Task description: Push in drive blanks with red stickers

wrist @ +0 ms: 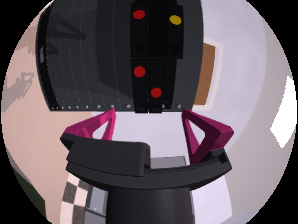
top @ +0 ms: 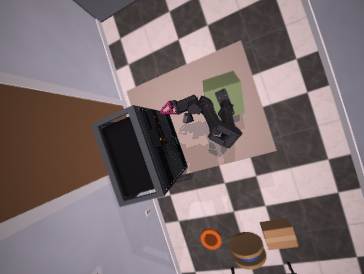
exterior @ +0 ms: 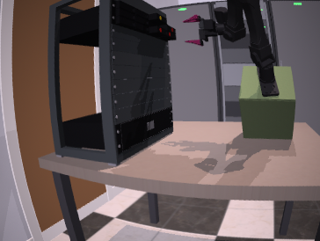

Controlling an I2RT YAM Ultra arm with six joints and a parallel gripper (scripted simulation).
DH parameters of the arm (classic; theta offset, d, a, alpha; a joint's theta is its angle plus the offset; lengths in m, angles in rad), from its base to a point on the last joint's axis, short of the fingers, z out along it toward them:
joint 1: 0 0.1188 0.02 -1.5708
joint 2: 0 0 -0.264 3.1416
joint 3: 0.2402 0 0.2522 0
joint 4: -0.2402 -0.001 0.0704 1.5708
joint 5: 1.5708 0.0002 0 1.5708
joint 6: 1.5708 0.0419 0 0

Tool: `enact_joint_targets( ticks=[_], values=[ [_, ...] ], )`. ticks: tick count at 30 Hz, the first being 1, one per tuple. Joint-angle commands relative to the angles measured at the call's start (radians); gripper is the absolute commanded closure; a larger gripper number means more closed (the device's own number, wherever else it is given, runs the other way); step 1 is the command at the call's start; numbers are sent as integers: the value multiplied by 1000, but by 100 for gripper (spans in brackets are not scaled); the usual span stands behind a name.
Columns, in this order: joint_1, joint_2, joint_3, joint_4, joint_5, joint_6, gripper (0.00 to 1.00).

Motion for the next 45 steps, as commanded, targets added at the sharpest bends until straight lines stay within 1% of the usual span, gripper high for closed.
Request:
enact_joint_targets(
  ticks=[1, 19, 20, 45],
  values=[
    [-13, -6, 22, -3, 2, 15, 0],
    [-13, -6, 22, -3, 2, 15, 0],
    [-13, -6, 22, -3, 2, 15, 100],
    [-13, -6, 22, -3, 2, 15, 100]
  ],
)
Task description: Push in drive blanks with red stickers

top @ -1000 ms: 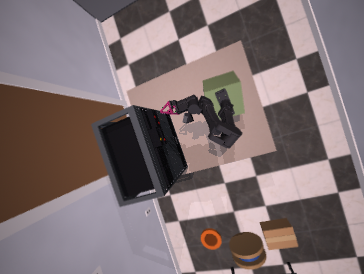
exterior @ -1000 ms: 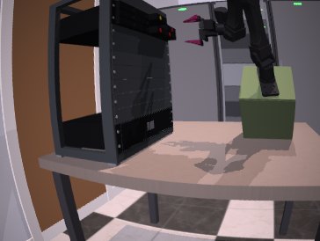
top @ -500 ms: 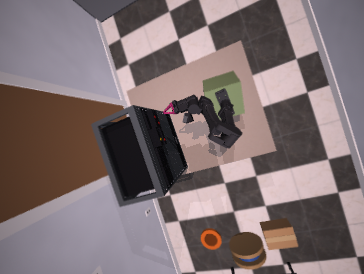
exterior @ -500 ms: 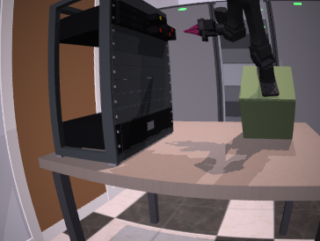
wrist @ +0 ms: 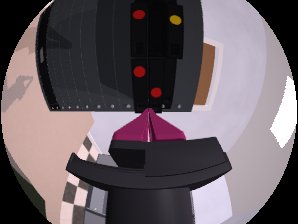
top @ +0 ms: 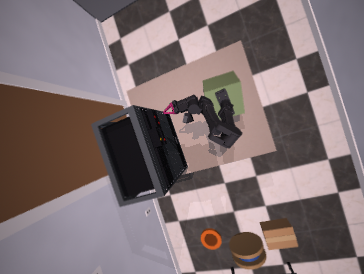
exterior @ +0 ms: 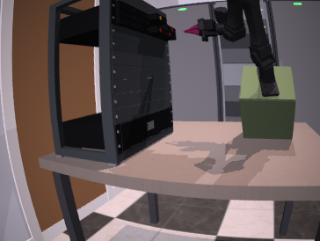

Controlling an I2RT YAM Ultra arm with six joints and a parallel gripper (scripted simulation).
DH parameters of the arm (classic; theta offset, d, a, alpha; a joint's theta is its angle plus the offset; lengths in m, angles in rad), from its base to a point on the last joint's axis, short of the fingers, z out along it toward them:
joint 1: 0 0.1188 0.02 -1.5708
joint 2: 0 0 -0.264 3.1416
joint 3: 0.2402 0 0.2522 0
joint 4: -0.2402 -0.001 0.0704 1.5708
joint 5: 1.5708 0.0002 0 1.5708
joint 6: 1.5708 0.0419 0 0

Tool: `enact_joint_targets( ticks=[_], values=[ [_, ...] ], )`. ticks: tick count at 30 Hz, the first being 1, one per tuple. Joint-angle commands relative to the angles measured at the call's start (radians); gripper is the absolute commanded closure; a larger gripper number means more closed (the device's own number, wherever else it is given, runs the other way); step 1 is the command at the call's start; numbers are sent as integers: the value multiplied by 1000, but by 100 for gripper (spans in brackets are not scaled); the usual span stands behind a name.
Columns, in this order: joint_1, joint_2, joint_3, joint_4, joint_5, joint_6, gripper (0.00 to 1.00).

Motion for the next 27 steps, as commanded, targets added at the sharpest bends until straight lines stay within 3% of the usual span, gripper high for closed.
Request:
enact_joint_targets(
  ticks=[1, 10, 15, 22, 23, 24, 27],
  values=[
    [-13, -6, 22, -3, 2, 15, 100],
    [-12, -9, 20, -4, 2, 15, 100],
    [11, -33, -22, -16, 12, 15, 100],
    [31, -83, -46, -40, 31, 15, 100],
    [33, -105, -18, -53, 38, 15, 100],
    [44, -117, -60, -61, 44, 14, 100],
    [67, -173, -82, -92, 66, 9, 100]
  ],
)
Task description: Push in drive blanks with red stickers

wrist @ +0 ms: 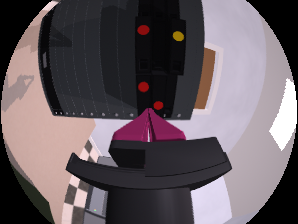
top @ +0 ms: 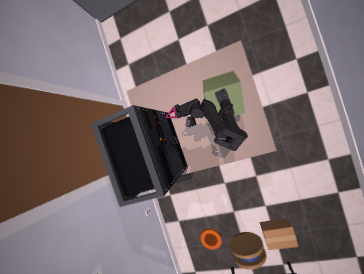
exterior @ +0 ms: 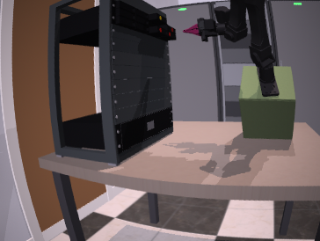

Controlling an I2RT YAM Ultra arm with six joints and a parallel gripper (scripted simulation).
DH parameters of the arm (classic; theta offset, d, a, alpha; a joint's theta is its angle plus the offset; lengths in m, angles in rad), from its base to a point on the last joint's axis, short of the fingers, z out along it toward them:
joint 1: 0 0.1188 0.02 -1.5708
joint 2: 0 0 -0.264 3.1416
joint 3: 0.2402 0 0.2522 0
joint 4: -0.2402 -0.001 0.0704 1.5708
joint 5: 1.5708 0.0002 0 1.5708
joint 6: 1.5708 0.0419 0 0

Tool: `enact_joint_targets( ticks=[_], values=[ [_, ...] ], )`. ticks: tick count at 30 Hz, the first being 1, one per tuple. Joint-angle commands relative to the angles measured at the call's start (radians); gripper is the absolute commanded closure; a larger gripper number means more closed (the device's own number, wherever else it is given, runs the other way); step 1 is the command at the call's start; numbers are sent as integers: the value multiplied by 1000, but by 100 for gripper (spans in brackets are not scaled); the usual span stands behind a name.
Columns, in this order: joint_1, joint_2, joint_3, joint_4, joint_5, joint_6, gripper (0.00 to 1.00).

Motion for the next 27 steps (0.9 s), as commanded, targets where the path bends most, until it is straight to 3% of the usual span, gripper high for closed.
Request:
enact_joint_targets(
  ticks=[1, 9, 12, 13, 16, 27],
  values=[
    [25, -75, -30, -58, 46, 7, 100],
    [115, -283, -82, -208, 132, -4, 100],
    [128, -313, -78, -232, 145, -4, 100],
    [145, -358, -50, -279, 164, -7, 100],
    [184, -430, -89, -344, 199, -12, 100],
    [312, -652, -56, -581, 329, -27, 100]
  ],
)
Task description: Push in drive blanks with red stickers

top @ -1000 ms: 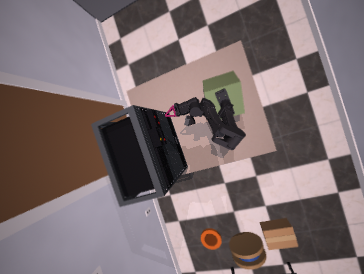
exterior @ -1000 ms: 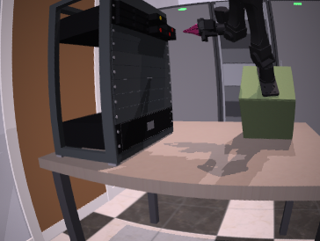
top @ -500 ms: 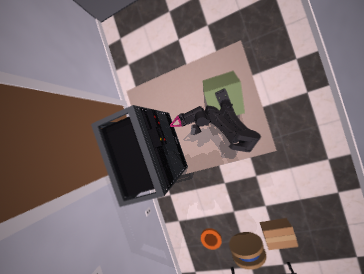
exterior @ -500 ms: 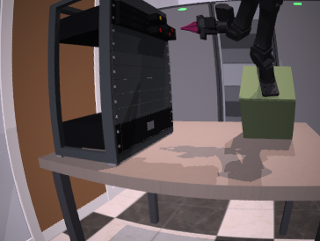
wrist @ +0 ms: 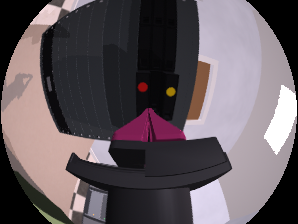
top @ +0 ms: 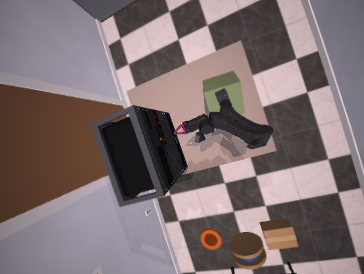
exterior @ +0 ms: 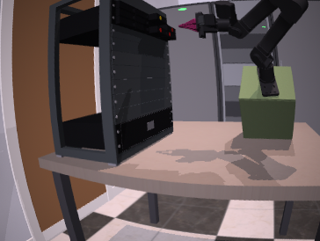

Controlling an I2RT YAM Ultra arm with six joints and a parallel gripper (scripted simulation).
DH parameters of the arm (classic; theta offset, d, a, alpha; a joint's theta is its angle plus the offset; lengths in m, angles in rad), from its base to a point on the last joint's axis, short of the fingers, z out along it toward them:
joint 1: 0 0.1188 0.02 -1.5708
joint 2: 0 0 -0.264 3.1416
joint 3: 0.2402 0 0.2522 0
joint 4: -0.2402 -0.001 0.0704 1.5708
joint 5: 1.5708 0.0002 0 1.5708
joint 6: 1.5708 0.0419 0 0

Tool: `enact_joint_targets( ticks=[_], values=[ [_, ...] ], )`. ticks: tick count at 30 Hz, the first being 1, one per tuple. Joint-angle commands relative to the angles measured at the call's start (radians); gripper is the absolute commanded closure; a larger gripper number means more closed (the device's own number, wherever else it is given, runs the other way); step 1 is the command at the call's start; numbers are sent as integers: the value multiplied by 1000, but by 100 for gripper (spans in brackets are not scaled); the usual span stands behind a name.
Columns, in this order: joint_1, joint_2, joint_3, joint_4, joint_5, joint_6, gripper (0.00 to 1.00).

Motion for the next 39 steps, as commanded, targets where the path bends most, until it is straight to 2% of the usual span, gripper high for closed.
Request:
enact_joint_targets(
  ticks=[1, 11, 15, 17, 19, 31, 34, 39],
  values=[
    [16, -39, 20, -98, 65, -3, 100],
    [33, -75, 30, -155, 99, -1, 100],
    [53, -18, 38, -142, 109, -3, 100],
    [66, 10, 48, -102, 122, -4, 100],
    [66, 10, 48, -102, 122, -4, 100],
    [169, 293, 176, 48, 224, -10, 100],
    [167, 321, 192, 63, 233, -10, 100],
    [164, 316, 195, 68, 235, -10, 100]
  ],
)
